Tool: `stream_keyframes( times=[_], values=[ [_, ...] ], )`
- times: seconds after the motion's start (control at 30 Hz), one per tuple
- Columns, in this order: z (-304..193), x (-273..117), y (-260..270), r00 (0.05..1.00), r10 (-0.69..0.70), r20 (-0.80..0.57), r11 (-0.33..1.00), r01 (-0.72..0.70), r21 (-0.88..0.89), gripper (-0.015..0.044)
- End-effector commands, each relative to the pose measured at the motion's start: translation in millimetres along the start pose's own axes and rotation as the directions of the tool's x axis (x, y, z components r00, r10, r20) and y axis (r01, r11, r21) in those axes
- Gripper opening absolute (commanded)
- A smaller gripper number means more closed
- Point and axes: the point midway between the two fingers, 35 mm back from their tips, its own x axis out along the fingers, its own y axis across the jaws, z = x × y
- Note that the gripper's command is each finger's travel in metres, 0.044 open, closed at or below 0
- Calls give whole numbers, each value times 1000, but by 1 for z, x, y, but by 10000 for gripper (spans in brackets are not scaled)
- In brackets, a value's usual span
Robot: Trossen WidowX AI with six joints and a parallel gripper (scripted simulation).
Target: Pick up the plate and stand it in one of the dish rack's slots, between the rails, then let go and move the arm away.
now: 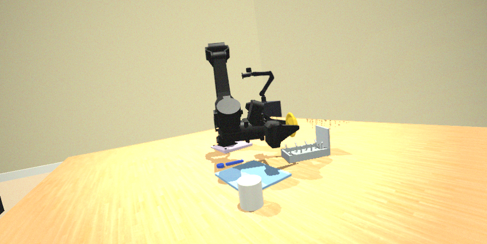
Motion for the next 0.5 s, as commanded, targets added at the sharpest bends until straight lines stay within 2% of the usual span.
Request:
stream_keyframes(
  times=[0.0, 0.47],
  values=[
    [0, -2, 6, 1000, 17, 21, 999, -16, -44, 0],
    [-8, 0, 4, 1000, 16, 17, 999, -15, -40, 0]
  ],
)
